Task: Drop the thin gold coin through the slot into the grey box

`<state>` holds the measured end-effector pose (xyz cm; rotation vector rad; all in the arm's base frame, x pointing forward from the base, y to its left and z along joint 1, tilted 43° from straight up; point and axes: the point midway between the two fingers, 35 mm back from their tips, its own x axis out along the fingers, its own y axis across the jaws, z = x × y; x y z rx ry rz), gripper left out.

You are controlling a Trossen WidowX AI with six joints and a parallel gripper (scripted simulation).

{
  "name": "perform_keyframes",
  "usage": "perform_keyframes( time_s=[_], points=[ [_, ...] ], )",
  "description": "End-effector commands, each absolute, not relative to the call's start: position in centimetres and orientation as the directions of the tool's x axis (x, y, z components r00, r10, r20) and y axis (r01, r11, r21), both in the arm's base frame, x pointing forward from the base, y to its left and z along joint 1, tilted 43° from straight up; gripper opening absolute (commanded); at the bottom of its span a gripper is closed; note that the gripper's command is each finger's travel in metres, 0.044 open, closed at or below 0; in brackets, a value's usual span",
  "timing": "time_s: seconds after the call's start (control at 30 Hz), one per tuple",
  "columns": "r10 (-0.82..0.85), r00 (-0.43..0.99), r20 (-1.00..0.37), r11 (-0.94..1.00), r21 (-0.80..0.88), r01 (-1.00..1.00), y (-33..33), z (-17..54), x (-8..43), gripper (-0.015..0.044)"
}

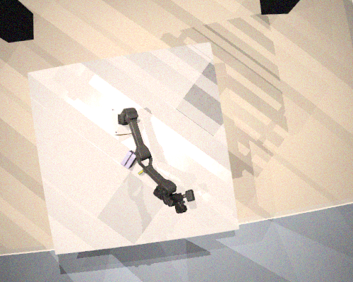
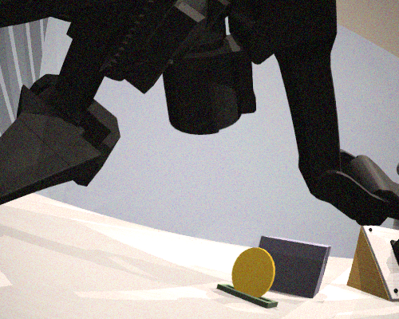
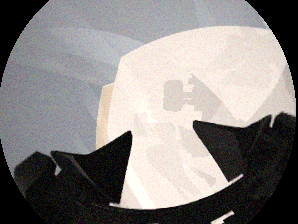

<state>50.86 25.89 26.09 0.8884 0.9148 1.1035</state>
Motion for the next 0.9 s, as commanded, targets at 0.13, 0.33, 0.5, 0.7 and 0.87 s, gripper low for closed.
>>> perform_keyframes(
  time_s=[0.13,0.33,0.5,0.7,0.87],
  points=[
    [0.972,0.199,-0.125,0.194,0.905,-0.378,27.5,28.9,49.7,0.0269],
    [0.978,0.204,-0.036,0.129,0.874,-0.469,30.8,35.6,46.1,0.0161],
    [0.980,0.199,0.014,0.088,0.867,-0.491,32.0,38.4,44.3,0.0161],
    [0.978,0.151,0.144,-0.036,0.830,-0.557,34.8,45.1,38.9,0.0161],
    [0.964,0.107,0.244,-0.137,0.797,-0.589,35.9,49.6,34.7,0.0161]
  ],
)
